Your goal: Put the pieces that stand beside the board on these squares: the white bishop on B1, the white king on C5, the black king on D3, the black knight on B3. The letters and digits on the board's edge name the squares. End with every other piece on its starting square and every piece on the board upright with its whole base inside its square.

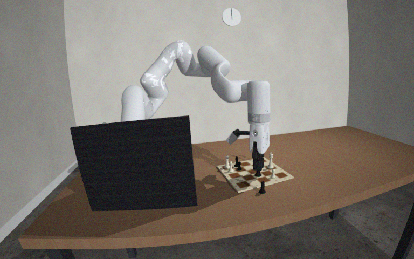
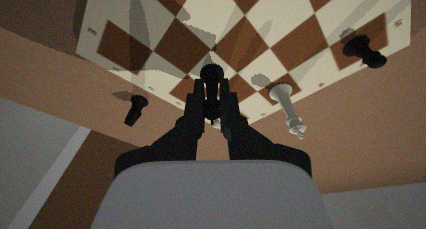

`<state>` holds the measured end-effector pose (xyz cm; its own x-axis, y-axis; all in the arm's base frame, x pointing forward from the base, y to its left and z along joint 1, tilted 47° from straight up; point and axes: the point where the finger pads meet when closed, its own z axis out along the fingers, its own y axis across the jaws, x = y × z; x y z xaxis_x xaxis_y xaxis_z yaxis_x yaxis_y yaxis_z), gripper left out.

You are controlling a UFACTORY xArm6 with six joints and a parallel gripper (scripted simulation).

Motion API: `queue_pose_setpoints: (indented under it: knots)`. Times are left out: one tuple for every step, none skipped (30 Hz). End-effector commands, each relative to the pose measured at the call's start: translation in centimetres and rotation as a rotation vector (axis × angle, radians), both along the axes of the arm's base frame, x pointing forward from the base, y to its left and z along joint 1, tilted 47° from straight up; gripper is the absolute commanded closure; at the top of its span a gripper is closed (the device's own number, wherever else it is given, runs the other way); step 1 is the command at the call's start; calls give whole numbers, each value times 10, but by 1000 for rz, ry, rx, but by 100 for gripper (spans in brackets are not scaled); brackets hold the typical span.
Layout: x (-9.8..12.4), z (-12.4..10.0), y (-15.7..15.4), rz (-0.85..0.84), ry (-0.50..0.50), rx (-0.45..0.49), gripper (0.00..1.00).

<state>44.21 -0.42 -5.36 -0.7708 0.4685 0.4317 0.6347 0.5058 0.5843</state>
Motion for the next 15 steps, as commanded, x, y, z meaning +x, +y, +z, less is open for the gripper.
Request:
queue_pose_setpoints:
  knots:
    - [1, 1, -1, -2, -3, -1, 100]
    - [1, 1, -1, -2, -3, -1, 100]
    - [1, 1, -1, -2, -3, -1, 100]
    - [1, 1, -1, -2, -3, -1, 100]
    - [1, 1, -1, -2, -3, -1, 100]
    - [1, 1, -1, -2, -3, -1, 100]
    - [1, 1, -1, -2, -3, -1, 100]
    - [1, 1, -1, -2, -3, -1, 100]
    - [1, 1, -1, -2, -3, -1, 92]
    - [1, 1, -1, -2, -3, -1, 92]
    - [1, 1, -1, -2, -3, -1, 92]
    - [1, 1, -1, -2, -3, -1, 83]
    - [1, 1, -1, -2, -3, -1, 83]
    - [1, 1, -1, -2, -3, -1, 83]
    - [1, 1, -1, -2, -3, -1, 83]
